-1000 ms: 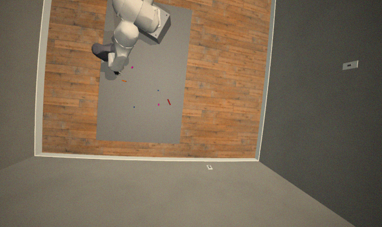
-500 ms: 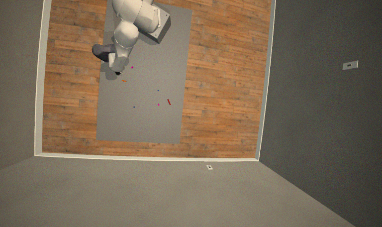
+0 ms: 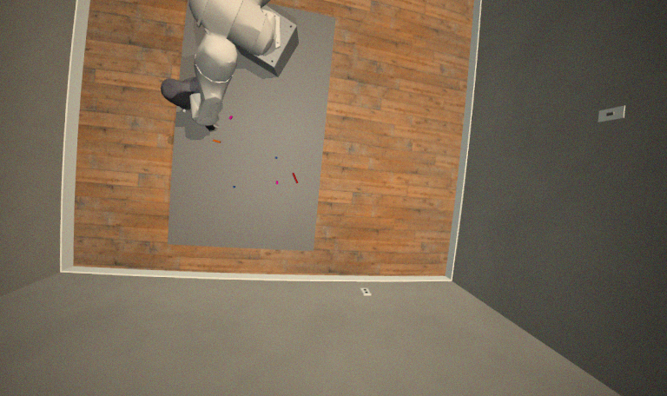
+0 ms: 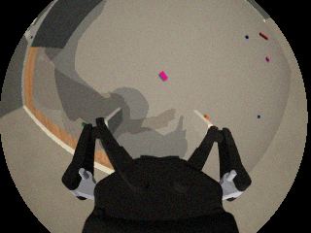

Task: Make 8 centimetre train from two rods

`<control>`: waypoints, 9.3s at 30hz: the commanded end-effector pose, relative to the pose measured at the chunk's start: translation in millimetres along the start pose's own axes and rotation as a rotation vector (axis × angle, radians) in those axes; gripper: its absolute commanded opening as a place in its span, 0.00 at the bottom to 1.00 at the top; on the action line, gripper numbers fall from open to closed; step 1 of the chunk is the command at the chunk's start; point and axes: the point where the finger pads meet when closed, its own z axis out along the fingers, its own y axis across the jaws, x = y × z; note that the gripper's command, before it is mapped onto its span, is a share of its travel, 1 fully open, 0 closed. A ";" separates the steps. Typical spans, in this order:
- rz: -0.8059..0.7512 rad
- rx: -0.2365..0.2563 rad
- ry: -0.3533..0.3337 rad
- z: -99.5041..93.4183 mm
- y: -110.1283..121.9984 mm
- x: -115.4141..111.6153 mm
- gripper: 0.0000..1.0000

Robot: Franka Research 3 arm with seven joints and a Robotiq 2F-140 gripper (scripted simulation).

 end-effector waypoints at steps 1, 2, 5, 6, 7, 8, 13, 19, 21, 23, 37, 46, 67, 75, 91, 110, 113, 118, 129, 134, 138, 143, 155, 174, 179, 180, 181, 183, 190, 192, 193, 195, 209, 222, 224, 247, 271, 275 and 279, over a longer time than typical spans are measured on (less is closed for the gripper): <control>-0.167 -0.013 -0.009 -1.1 0.8 -3.5 1.00; -0.184 -0.013 -0.009 -1.0 0.8 -3.5 1.00; -0.234 -0.012 -0.009 -0.7 1.0 -3.4 1.00; -0.234 -0.012 -0.009 -0.7 1.0 -3.4 1.00; -0.234 -0.012 -0.009 -0.7 1.0 -3.4 1.00; -0.279 -0.011 -0.008 -0.4 1.1 -3.4 1.00; -0.364 -0.010 -0.007 0.0 1.4 -3.3 1.00; -0.467 -0.008 -0.006 0.6 1.8 -3.2 1.00; -0.502 -0.008 -0.005 0.8 2.0 -3.1 1.00; -0.519 -0.008 -0.005 0.8 2.1 -3.1 1.00; -0.776 -0.006 -0.002 2.0 3.3 -3.0 1.00; -0.930 -0.005 0.000 2.6 4.1 -3.0 1.00; -1.302 -0.005 0.004 3.6 6.4 -3.1 1.00; -1.411 -0.005 0.005 3.9 7.2 -3.2 1.00; -1.716 -0.007 0.006 4.2 9.4 -3.6 1.00; -2.070 -0.009 0.005 4.3 12.4 -4.3 1.00; -2.125 -0.009 0.005 4.2 12.9 -4.5 1.00; -2.217 -0.009 0.004 4.1 13.7 -4.7 1.00; -2.413 -0.010 0.003 3.9 15.5 -5.4 1.00; -2.506 -0.010 0.001 3.7 16.4 -5.7 1.00; -2.580 -0.010 0.001 3.5 17.2 -6.0 1.00; -2.635 -0.010 0.000 3.4 17.7 -6.2 1.00; -2.886 -0.008 -0.004 2.6 20.3 -7.2 1.00; -3.229 -0.002 -0.011 1.2 24.0 -9.0 1.00; -3.314 0.000 -0.013 0.8 25.0 -9.4 1.00; -3.333 0.001 -0.013 0.7 25.2 -9.5 1.00; -3.351 0.001 -0.013 0.6 25.4 -9.6 1.00; -3.388 0.002 -0.014 0.4 25.8 -9.8 1.00; -3.517 0.007 -0.017 -0.4 27.3 -10.6 1.00; -3.554 0.008 -0.017 -0.6 27.7 -10.9 1.00; -3.554 0.008 -0.017 -0.6 27.7 -10.9 1.00; -3.602 0.011 -0.018 -0.9 28.3 -11.2 1.00; -3.859 0.025 -0.022 -2.6 31.3 -12.9 1.00; -4.090 0.043 -0.024 -4.3 34.1 -14.6 1.00; -4.127 0.047 -0.024 -4.6 34.6 -14.9 1.00; -4.381 0.075 -0.022 -6.8 37.7 -16.9 1.00; -4.381 0.075 -0.022 -6.8 37.7 -16.9 1.00; -4.381 0.075 -0.022 -6.8 37.7 -16.9 1.00; -4.381 0.075 -0.022 -6.8 37.7 -16.9 1.00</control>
